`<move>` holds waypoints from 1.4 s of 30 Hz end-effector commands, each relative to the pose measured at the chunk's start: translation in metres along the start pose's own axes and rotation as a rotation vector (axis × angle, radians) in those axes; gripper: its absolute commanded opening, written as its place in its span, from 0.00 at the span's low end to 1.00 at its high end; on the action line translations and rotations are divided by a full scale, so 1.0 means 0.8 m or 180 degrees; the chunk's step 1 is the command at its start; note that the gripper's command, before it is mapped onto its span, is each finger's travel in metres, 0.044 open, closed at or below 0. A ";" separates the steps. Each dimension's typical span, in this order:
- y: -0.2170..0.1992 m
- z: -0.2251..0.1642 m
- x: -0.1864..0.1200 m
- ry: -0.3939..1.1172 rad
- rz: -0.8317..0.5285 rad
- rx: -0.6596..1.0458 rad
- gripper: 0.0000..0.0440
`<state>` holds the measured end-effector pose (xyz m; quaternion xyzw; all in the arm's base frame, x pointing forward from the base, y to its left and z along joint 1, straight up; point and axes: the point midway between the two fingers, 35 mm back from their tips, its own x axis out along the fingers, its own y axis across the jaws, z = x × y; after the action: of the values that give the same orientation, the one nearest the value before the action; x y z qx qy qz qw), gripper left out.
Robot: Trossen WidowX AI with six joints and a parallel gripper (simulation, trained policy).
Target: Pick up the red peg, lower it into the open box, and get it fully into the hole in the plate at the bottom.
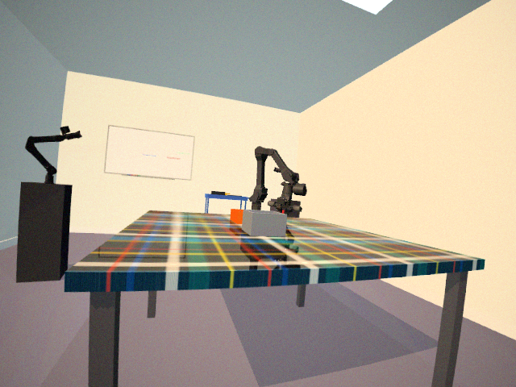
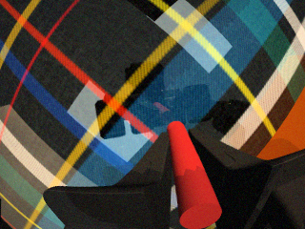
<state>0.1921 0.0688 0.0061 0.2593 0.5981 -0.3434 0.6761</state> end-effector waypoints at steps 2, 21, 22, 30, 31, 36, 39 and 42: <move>0.003 0.019 -0.023 -0.0184 0.0083 -0.0116 0.00; 0.011 0.097 -0.104 -0.0638 0.0172 -0.0353 0.00; 0.010 0.102 -0.106 -0.0653 0.0170 -0.0350 0.00; 0.002 0.140 -0.111 -0.0679 0.0136 -0.0251 0.00; 0.001 0.145 -0.111 -0.0678 0.0132 -0.0232 0.00; -0.006 0.166 -0.109 -0.0675 0.0127 -0.0135 0.00; -0.009 0.178 -0.106 -0.0676 0.0123 -0.0075 0.00; -0.013 0.190 -0.103 -0.0684 0.0126 -0.0013 0.00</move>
<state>0.2691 -0.0307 0.1115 0.2248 0.5204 -0.3506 0.7455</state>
